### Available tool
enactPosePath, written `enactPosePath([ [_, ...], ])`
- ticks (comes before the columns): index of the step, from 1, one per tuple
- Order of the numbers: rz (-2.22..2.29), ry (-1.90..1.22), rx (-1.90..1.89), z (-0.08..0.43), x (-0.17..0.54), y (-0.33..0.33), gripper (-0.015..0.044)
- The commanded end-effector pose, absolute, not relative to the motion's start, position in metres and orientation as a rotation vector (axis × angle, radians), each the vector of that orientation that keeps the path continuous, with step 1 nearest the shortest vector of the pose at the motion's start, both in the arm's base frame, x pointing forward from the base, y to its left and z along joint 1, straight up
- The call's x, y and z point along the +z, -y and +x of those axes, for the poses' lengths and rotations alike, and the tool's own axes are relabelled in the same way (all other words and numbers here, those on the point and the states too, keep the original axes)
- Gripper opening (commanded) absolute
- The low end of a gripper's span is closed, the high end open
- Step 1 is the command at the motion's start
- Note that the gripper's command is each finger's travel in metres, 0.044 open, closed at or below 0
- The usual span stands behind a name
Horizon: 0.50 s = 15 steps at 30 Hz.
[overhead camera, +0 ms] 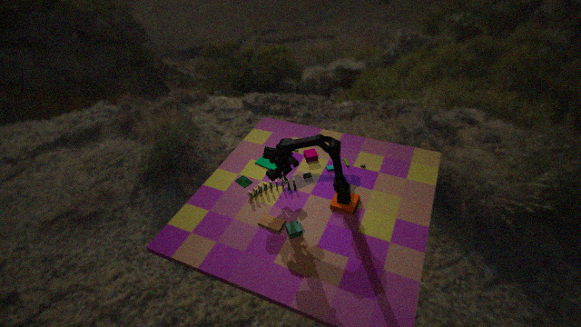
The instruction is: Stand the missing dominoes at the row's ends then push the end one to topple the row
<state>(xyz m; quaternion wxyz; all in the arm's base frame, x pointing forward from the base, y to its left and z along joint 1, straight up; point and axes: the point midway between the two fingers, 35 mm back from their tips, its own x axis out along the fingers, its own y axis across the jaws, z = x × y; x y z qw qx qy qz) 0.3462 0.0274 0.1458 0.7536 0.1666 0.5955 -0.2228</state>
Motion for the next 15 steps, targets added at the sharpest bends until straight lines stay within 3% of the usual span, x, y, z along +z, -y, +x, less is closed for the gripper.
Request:
enactPosePath([
  [1,0.307,-1.213,-0.473,0.355,0.142,-0.029,0.0107],
  [15,0.148,-0.951,-0.459,0.376,0.127,-0.041,0.0107],
])
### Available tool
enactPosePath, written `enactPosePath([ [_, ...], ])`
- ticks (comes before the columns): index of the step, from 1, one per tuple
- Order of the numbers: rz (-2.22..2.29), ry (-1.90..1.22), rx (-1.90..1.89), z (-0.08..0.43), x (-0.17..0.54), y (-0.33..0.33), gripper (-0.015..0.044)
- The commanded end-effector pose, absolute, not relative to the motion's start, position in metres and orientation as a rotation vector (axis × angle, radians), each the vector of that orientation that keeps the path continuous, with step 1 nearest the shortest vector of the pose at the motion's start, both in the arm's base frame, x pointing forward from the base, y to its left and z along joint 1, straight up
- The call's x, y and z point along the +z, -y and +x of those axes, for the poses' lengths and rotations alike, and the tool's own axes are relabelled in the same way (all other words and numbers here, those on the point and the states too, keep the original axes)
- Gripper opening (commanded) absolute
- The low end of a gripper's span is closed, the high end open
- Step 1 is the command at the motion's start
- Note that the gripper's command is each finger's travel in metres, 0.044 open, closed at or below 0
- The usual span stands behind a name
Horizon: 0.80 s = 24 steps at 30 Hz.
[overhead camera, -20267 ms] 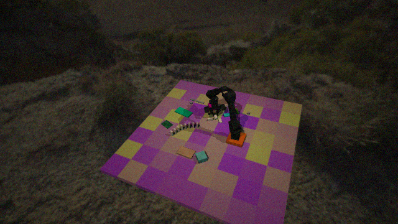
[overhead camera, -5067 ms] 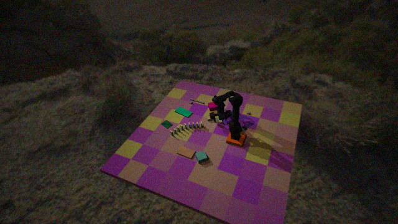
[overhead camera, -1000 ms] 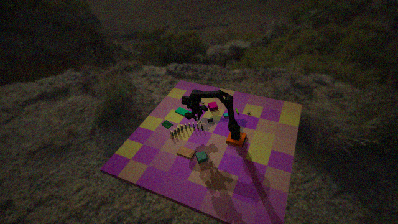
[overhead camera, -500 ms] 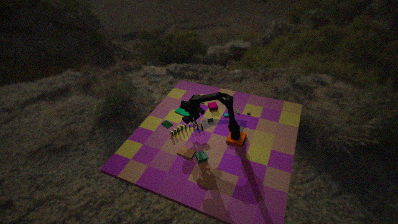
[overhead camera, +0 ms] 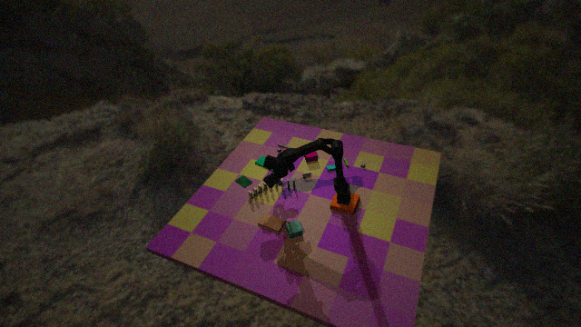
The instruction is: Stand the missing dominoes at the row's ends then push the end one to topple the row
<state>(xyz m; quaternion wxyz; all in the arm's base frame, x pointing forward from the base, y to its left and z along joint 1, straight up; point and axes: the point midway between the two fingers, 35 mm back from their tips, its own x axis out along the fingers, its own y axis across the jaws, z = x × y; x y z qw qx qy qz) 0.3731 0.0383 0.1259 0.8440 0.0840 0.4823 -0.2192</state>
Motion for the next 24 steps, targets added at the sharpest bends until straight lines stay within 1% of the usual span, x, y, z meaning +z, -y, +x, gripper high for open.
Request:
enactPosePath([
  [1,0.138,-0.931,-0.459,0.377,0.127,-0.042,0.0107],
  [13,0.049,-0.704,-0.473,0.381,0.124,-0.051,0.0107],
  [24,0.005,-0.506,-0.504,0.372,0.127,-0.058,0.0107],
])
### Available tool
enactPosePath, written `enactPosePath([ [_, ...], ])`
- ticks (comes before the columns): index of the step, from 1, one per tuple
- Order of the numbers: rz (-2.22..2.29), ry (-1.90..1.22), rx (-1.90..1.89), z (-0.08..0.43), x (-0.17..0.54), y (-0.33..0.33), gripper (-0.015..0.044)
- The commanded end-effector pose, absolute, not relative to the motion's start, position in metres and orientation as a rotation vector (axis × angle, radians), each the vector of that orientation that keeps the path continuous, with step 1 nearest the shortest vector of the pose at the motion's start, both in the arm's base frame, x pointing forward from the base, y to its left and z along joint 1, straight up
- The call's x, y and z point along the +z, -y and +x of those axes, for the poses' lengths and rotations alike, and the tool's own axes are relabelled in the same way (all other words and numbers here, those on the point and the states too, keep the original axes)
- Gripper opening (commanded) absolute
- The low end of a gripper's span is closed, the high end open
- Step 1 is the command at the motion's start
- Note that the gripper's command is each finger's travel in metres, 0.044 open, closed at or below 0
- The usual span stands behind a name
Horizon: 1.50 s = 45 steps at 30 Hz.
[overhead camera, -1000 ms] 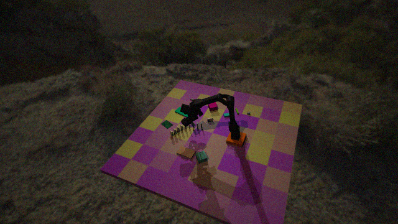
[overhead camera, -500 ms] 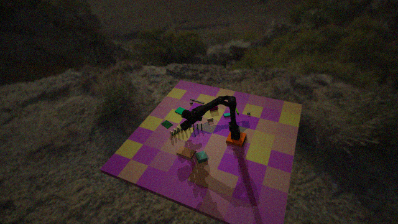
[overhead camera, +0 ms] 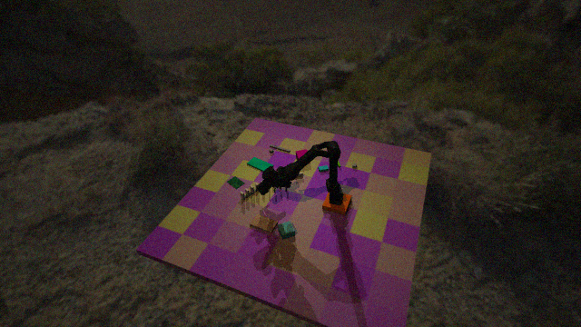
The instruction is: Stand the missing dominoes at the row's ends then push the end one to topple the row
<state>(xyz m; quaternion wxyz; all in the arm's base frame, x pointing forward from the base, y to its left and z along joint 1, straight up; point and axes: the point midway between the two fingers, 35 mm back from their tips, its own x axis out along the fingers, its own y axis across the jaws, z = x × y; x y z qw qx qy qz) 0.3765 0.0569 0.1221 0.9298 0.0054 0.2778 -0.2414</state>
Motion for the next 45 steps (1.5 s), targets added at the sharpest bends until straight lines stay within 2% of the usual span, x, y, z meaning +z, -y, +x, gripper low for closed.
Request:
enactPosePath([
  [1,0.003,-0.489,-0.508,0.371,0.127,-0.058,0.0107],
  [30,0.047,-0.076,-0.667,0.294,0.138,-0.047,0.0107],
  [45,0.048,-0.074,-0.668,0.293,0.138,-0.046,0.0107],
])
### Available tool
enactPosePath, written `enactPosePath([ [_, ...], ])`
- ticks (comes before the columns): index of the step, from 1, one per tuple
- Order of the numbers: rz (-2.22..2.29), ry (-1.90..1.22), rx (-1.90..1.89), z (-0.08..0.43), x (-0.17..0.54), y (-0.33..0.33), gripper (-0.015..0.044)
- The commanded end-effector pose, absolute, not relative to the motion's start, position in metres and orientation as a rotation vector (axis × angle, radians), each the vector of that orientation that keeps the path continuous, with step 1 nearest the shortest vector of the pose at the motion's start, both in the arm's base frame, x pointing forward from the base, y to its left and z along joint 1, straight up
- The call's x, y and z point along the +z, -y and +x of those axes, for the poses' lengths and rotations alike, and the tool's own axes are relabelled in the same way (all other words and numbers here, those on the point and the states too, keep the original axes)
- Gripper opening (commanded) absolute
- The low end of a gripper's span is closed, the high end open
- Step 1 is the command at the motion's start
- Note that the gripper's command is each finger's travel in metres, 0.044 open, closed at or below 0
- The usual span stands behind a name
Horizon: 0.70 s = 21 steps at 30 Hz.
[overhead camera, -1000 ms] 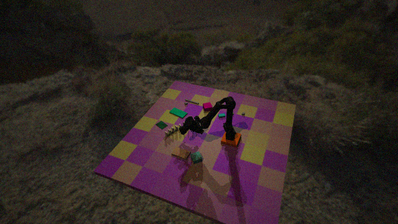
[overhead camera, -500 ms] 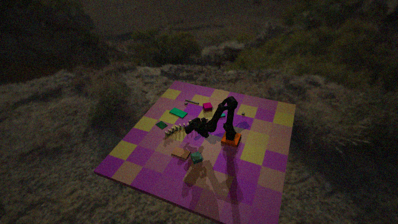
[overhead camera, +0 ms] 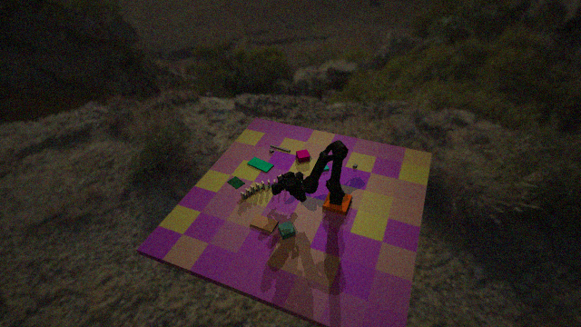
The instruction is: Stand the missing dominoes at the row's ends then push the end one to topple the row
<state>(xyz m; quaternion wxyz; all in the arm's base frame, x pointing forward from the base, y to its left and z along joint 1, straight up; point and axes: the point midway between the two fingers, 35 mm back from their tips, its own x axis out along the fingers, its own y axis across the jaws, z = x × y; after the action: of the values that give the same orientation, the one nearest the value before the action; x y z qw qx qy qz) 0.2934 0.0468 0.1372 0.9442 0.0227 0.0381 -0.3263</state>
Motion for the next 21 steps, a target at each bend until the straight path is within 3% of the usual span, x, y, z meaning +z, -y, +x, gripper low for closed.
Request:
enactPosePath([
  [1,0.048,-0.074,-0.668,0.293,0.138,-0.046,0.0107],
  [21,0.055,-0.072,-0.669,0.303,0.102,-0.051,0.0107],
])
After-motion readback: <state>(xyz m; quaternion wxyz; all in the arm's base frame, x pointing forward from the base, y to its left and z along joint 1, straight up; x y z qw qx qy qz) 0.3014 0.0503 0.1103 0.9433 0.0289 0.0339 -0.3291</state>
